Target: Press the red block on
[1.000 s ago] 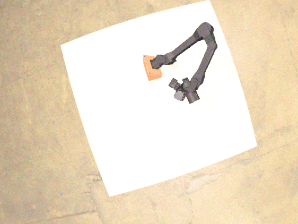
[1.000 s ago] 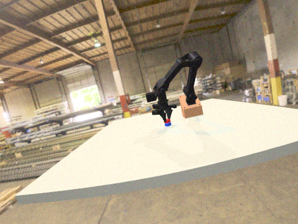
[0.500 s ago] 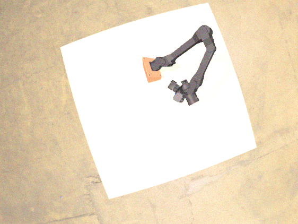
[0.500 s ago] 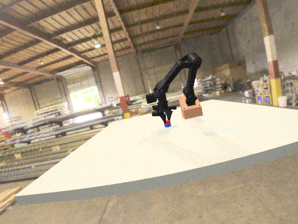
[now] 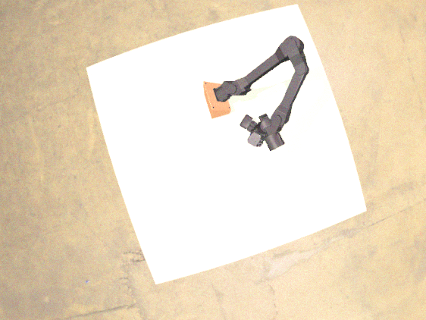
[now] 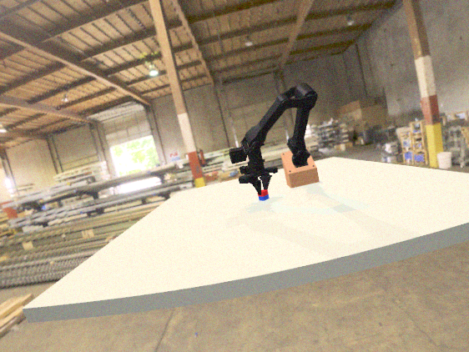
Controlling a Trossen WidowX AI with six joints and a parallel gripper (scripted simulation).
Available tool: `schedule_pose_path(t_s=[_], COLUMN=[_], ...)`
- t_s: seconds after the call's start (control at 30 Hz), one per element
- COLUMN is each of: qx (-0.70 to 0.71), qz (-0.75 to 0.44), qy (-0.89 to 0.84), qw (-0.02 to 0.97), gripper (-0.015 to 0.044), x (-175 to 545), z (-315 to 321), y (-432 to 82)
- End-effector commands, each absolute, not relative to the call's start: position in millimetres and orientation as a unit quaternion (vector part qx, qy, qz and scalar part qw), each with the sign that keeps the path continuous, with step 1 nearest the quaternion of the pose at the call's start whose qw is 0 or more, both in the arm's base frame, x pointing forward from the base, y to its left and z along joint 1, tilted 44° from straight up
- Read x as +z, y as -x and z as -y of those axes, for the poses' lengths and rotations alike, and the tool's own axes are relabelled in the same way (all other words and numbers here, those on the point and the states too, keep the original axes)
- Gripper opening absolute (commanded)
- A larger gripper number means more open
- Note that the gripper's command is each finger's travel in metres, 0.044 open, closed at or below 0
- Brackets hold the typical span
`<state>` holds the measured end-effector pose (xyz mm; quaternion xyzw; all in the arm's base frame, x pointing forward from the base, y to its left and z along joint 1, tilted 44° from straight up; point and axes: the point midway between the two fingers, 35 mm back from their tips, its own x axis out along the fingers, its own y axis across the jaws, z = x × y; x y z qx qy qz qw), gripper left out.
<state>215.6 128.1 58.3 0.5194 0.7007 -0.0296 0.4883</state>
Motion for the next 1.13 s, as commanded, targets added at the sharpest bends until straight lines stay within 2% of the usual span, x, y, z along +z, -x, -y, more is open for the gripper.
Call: schedule_pose_path(t_s=[0.0,0.1,0.13,0.4,0.67,1.1], qx=[-0.029,-0.029,-0.029,-0.029,-0.032,-0.032], qz=[-0.701,-0.701,-0.701,-0.701,-0.702,-0.702], qy=[-0.519,-0.519,-0.519,-0.518,-0.517,-0.517], qw=[0.489,0.489,0.489,0.489,0.489,0.489], gripper=[0.0131,0.021,0.022,0.022,0.022,0.022], x=[58.5,58.5,58.5,59.8,127.8,127.1], z=[-128.1,-128.1,-128.1,-126.4,-59.0,-54.7], y=[-215.5,-215.5,-215.5,-216.1,-215.1,-219.1])
